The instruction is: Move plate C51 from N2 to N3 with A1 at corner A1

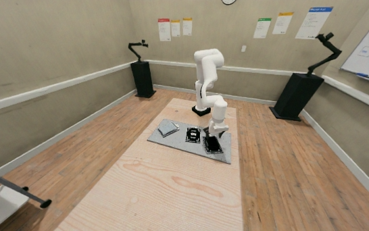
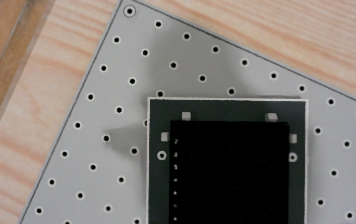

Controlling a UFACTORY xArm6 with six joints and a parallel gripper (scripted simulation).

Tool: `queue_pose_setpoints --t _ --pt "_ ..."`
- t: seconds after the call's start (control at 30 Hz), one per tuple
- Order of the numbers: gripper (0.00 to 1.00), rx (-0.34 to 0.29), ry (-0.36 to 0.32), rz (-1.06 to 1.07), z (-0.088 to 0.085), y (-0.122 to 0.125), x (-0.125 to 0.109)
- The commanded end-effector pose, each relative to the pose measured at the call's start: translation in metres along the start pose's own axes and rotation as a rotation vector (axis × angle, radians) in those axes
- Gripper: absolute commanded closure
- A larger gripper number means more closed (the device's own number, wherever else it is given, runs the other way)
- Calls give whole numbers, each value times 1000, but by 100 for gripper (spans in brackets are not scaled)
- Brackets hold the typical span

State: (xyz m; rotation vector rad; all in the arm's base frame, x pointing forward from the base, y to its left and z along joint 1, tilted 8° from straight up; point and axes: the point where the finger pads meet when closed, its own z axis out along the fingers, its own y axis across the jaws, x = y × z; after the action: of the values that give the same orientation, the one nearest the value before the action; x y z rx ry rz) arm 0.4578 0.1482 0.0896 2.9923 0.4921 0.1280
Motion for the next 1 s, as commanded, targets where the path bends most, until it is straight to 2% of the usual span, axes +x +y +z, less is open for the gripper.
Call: queue_pose_setpoints --t 0.0,0.8,0.97 --pt "0 0 4 0 5 0 2" --pt "0 0 4 0 42 0 2" --pt "0 0 4 0 42 0 2"
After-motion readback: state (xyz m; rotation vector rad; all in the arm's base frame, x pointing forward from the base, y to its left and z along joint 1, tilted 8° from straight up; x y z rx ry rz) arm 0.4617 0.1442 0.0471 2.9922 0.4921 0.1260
